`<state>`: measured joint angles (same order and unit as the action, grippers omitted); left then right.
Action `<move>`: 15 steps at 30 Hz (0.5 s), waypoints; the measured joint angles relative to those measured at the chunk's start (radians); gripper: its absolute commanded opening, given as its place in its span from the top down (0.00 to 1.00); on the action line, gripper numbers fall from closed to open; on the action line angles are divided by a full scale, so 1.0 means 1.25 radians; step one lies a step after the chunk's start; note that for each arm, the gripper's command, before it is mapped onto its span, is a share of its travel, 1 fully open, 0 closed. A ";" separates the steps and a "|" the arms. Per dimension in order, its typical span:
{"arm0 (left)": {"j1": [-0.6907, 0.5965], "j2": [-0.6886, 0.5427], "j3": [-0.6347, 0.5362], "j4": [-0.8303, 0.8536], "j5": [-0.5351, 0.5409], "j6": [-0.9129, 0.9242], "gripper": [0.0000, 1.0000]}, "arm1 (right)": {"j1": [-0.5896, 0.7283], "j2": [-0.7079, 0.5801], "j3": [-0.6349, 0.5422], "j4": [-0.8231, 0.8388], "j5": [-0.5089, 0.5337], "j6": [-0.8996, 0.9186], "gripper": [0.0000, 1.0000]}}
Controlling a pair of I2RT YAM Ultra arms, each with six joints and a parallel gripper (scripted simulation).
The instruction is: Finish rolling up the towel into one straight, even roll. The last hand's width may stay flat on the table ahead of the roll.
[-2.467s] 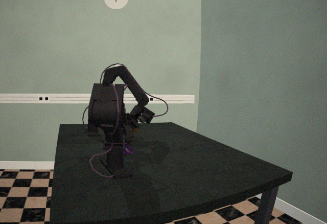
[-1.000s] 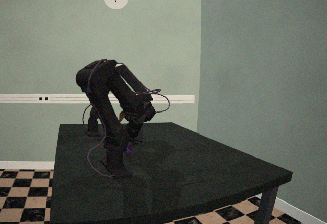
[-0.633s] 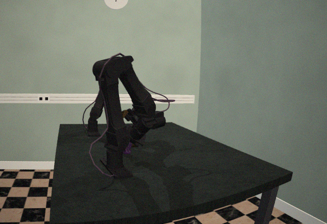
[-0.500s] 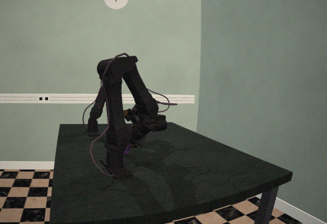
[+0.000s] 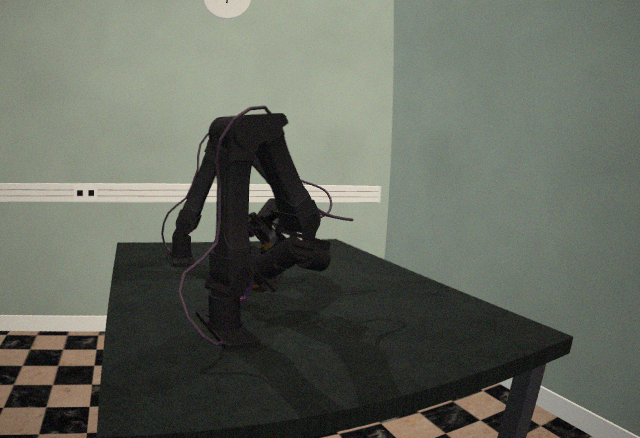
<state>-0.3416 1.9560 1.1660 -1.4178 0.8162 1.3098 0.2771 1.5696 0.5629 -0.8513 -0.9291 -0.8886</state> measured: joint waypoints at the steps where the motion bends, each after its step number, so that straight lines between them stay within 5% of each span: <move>1: 0.000 0.000 0.000 0.000 0.000 0.000 0.15 | 0.000 0.004 0.000 0.000 -0.001 -0.002 0.69; 4: 0.000 0.000 0.000 0.000 0.000 0.000 0.15 | -0.002 0.018 0.000 0.001 -0.008 -0.006 0.69; 12: 0.000 0.000 0.000 0.000 0.000 0.000 0.15 | -0.002 0.027 0.000 0.004 -0.008 -0.011 0.40; 15: 0.000 0.000 0.000 0.000 0.000 0.000 0.15 | -0.002 0.027 0.000 0.003 -0.007 -0.011 0.36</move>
<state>-0.3416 1.9560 1.1660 -1.4178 0.8162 1.3098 0.2741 1.6028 0.5625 -0.8474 -0.9379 -0.9020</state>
